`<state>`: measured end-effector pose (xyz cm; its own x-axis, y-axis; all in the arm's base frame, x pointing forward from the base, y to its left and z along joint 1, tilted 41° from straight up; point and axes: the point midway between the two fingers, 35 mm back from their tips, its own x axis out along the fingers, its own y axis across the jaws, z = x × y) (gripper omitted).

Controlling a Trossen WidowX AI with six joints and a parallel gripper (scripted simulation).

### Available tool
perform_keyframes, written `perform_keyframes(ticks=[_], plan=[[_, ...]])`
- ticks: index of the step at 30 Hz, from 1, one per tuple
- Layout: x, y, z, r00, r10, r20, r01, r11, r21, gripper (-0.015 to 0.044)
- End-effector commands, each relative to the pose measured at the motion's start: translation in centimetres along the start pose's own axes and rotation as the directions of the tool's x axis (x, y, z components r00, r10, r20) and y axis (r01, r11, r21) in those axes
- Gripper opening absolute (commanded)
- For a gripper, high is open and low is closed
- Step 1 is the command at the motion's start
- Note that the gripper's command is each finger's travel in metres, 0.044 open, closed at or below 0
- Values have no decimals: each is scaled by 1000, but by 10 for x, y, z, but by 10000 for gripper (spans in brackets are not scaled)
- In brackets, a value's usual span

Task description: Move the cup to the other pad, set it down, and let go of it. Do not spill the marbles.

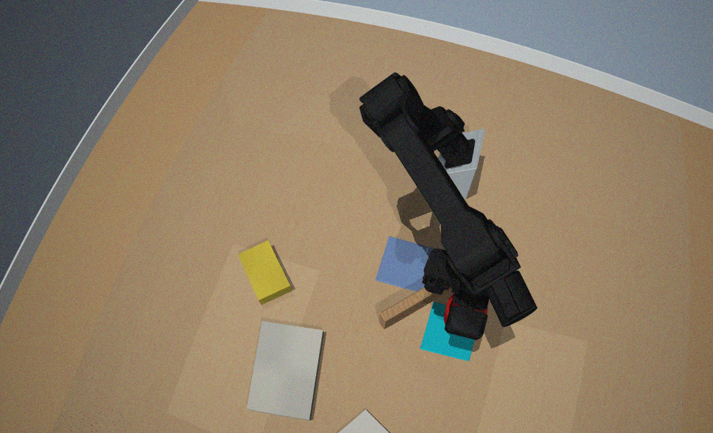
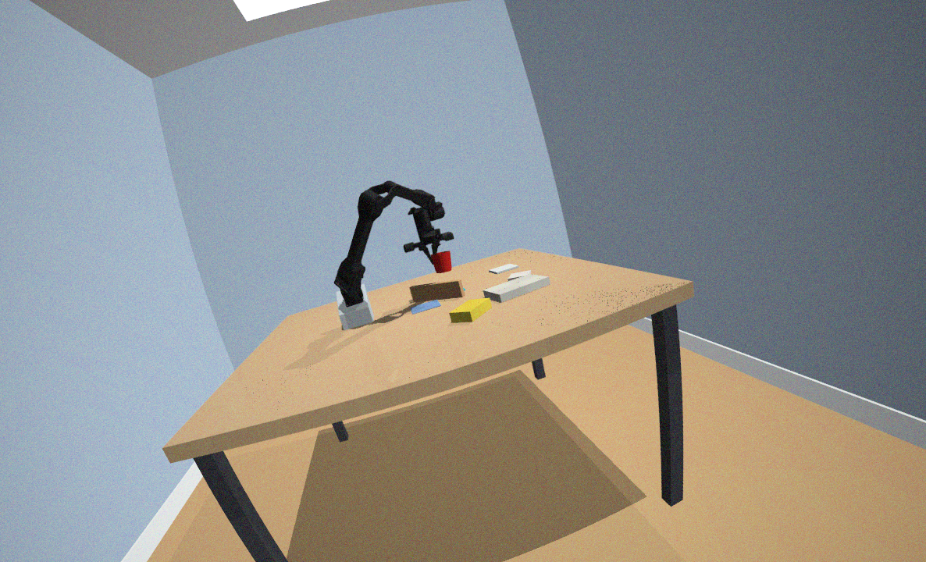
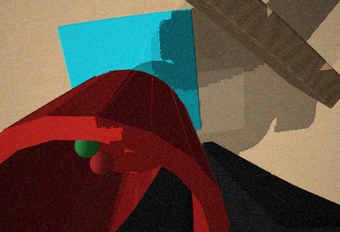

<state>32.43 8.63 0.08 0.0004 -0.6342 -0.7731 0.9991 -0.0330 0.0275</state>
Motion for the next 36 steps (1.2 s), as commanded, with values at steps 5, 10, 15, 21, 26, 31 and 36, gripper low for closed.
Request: perform_keyframes(ticks=[5,10,15,21,26,31,36], plan=[[17,-1,1,1000,-8,9,8,1000,-8,0],[25,-1,1,1000,-7,9,7,1000,-8,0],[34,0,0,1000,-7,10,7,1000,-8,0],[44,0,0,1000,-7,10,7,1000,-8,0],[53,0,0,1000,-7,11,7,1000,-8,0],[60,-1,1,1000,-7,11,7,1000,-7,0],[68,-1,1,1000,-7,11,7,1000,-7,0]])
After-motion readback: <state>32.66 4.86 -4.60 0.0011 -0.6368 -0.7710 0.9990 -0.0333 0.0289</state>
